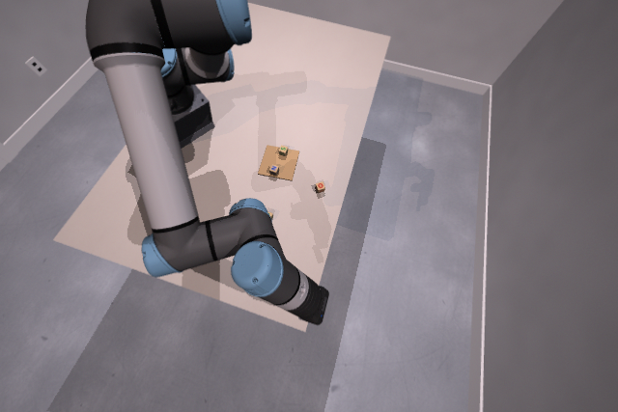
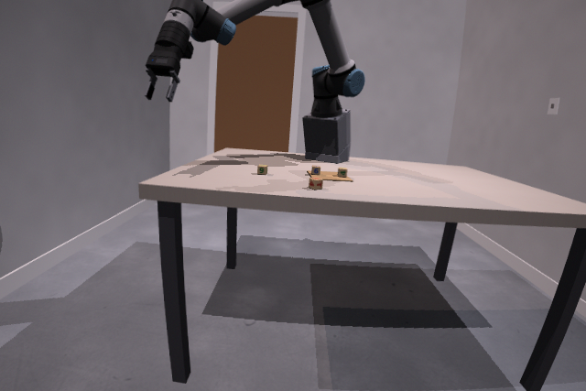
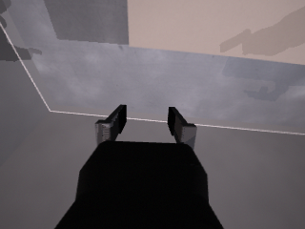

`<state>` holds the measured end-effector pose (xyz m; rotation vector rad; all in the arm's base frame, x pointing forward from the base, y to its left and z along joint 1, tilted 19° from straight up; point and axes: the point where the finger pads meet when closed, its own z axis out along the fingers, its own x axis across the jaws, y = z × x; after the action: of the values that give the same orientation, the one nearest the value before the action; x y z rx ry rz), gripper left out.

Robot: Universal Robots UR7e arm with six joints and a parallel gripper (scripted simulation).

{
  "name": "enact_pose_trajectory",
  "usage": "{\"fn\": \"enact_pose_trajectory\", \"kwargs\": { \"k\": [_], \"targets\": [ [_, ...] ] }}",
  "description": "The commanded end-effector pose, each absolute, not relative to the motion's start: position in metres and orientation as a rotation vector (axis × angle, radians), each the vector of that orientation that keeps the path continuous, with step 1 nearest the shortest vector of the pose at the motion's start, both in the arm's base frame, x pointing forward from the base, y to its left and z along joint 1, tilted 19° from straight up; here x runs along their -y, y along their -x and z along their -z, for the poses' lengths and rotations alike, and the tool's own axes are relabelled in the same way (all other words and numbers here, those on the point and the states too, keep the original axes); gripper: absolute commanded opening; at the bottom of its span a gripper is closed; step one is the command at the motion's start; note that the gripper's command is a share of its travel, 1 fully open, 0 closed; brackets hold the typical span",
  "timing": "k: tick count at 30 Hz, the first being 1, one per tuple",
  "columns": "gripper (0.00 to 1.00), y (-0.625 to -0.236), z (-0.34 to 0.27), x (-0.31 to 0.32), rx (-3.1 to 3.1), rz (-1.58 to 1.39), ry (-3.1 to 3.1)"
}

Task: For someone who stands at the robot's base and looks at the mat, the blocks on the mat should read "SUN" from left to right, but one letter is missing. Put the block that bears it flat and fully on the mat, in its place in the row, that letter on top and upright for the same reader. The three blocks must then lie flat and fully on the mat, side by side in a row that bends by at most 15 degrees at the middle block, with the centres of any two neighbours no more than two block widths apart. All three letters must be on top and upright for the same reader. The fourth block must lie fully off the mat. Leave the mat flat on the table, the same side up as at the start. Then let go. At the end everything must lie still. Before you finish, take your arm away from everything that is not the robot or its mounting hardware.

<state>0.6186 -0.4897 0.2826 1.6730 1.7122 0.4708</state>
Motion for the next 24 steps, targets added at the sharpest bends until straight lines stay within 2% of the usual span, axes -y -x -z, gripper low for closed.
{"fn": "enact_pose_trajectory", "kwargs": {
  "k": [1, 24],
  "targets": [
    [1.00, -0.619, -0.284, 0.490, -1.711, -0.470, -1.671],
    [1.00, -0.622, -0.276, 0.477, -1.720, -0.474, -1.691]
  ]
}}
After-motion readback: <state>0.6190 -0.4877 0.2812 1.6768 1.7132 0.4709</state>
